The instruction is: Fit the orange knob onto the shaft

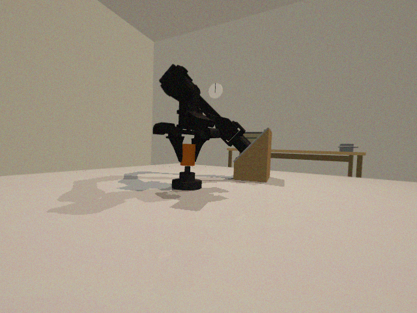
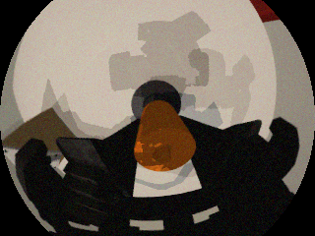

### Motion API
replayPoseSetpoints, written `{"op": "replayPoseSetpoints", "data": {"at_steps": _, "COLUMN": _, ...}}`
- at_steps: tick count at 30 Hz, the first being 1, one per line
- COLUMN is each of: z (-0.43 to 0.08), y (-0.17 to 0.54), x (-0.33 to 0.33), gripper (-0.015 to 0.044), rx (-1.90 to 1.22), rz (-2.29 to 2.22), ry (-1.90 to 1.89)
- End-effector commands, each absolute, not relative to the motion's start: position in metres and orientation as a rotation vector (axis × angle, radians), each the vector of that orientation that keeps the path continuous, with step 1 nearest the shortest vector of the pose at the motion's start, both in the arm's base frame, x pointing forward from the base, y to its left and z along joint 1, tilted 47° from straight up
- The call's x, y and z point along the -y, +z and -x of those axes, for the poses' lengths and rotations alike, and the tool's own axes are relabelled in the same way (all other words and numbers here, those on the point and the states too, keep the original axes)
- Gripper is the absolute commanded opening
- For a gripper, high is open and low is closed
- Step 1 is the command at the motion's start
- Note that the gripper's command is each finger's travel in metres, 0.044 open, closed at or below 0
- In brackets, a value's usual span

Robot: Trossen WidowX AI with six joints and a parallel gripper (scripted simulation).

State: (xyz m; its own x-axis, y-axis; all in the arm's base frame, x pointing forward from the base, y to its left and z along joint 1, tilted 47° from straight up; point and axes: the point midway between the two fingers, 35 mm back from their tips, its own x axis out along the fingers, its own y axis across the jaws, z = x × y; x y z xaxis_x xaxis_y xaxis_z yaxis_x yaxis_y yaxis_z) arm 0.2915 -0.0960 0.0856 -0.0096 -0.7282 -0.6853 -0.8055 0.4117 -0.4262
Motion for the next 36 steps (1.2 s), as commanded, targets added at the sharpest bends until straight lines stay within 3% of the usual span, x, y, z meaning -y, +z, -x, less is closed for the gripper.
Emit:
{"op": "replayPoseSetpoints", "data": {"at_steps": 1, "z": -0.2926, "y": 0.0866, "x": 0.0963, "gripper": 0.0, "rx": -1.766, "rz": 1.408, "ry": 0.193}}
{"op": "replayPoseSetpoints", "data": {"at_steps": 26, "z": -0.2923, "y": 0.0865, "x": 0.0957, "gripper": 0.0, "rx": -1.773, "rz": 1.45, "ry": 0.247}}
{"op": "replayPoseSetpoints", "data": {"at_steps": 36, "z": -0.2927, "y": 0.0849, "x": 0.0976, "gripper": 0.0, "rx": -1.79, "rz": 1.595, "ry": 0.443}}
